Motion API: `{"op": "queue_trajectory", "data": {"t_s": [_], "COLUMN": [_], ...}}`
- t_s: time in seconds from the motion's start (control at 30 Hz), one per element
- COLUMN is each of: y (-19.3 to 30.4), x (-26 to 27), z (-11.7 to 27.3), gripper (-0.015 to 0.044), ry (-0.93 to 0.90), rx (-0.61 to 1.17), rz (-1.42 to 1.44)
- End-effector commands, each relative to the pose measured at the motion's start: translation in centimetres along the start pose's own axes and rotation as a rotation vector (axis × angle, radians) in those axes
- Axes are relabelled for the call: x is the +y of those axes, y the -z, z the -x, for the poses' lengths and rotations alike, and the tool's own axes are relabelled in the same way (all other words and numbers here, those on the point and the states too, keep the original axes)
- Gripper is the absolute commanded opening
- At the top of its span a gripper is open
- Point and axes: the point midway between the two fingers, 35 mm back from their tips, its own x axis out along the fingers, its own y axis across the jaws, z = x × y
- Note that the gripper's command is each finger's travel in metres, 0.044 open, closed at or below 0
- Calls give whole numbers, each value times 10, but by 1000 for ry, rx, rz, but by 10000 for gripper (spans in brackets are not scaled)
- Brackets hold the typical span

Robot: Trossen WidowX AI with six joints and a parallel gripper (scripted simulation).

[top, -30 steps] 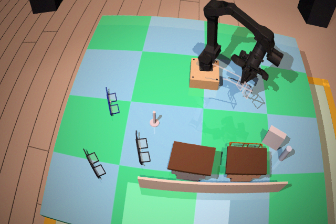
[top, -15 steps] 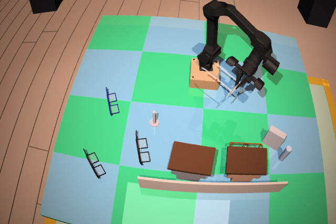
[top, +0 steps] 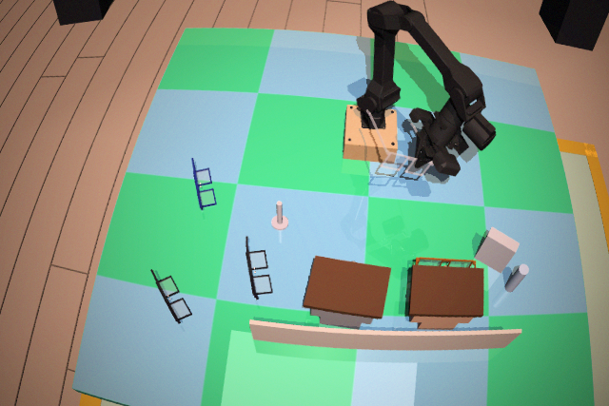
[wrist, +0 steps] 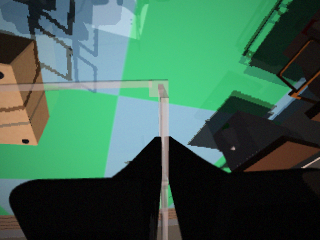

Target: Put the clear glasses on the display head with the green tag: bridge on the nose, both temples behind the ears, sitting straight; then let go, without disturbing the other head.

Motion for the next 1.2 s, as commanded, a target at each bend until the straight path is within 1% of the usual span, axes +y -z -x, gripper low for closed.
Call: {"op": "queue_trajectory", "data": {"t_s": [0.0,0.6,1.17], "y": [5,33,60], "x": [-1,-4,-4], "z": [-6,-32,-54], "gripper": [0,0,0], "ry": [-31,-171,-321], "rx": [-19,-50,-15], "rz": [-192,-1031,-1823]}}
